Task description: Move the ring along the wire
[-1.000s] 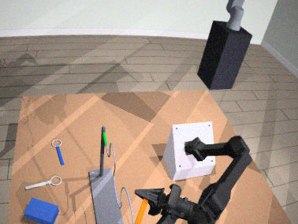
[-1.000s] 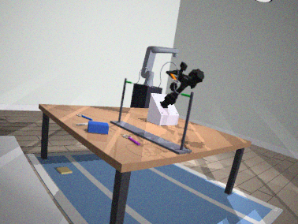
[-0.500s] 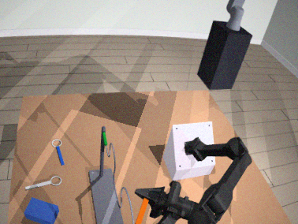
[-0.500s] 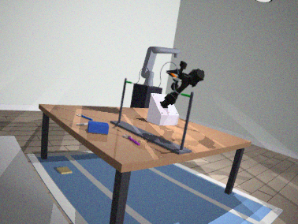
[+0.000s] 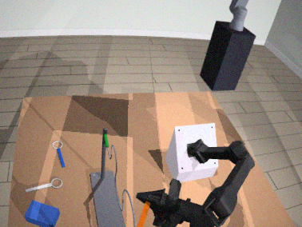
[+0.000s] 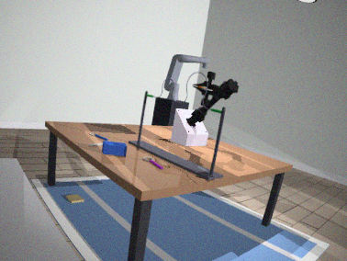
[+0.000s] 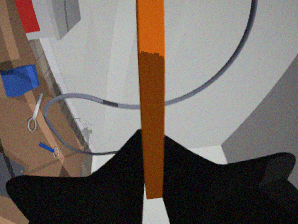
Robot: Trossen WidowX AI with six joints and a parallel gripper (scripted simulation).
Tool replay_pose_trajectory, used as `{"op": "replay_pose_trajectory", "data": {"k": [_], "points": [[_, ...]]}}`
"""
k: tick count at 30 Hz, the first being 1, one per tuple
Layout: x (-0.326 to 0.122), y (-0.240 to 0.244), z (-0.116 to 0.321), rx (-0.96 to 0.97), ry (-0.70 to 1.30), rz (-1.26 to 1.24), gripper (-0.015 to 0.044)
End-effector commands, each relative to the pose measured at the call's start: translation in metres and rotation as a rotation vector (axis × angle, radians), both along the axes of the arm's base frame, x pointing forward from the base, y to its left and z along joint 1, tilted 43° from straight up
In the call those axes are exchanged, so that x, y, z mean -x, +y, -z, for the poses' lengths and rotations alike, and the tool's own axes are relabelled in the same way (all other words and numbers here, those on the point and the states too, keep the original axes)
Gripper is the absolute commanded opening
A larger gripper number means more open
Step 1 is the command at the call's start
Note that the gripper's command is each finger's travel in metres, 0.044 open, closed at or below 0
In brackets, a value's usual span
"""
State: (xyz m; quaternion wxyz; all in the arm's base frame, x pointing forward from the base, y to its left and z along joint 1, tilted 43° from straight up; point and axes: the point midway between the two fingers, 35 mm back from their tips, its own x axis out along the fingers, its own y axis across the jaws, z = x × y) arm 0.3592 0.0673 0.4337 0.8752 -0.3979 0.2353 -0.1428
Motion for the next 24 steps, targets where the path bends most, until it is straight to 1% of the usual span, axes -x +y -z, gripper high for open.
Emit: {"op": "replay_pose_trajectory", "data": {"k": [1,24], "points": [[0.000,0.001,0.001,-0.069,-0.007,0.003,-0.0150],[-0.001,0.012,0.010,-0.392,-0.022,-0.002,-0.0150]]}}
